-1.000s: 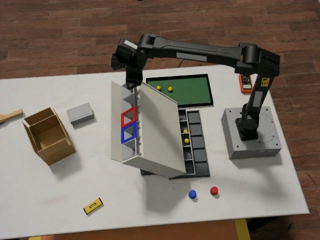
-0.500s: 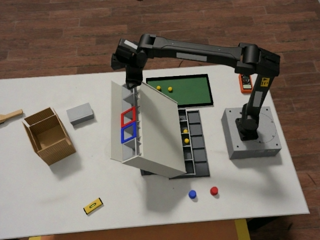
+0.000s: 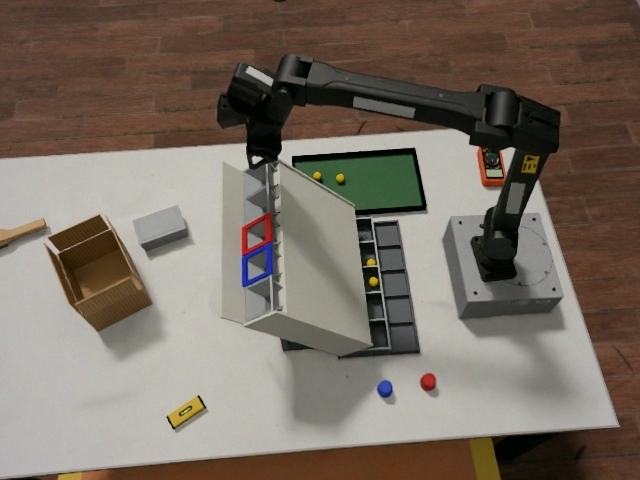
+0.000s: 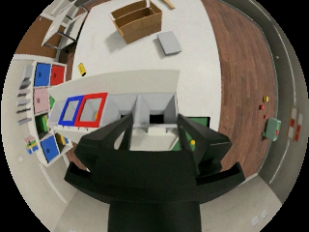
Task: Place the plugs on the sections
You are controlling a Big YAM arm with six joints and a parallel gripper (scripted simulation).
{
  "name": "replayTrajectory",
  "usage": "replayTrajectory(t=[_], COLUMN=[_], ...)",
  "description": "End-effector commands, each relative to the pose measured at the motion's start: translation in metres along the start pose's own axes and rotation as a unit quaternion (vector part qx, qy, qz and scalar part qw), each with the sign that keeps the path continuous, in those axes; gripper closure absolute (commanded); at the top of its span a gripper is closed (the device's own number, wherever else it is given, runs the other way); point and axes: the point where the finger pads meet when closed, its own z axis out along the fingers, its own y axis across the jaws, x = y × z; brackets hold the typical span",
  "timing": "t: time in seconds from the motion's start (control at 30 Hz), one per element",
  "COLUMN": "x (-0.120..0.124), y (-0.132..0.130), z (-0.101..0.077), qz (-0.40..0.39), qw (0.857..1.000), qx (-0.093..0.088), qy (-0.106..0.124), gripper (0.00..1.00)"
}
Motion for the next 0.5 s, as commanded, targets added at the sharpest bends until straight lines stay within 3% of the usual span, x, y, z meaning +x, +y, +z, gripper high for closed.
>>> replayTrajectory(t=[0.0,0.47], x=[-0.012,0.137], y=[-0.006,-0.004], z=[-0.019,-0.061], qz=[-0.006,-0.001], qw=[1.0,1.0], qx=[0.005,0.001], qy=[-0.02,-0.005], gripper=[0.41,0.41])
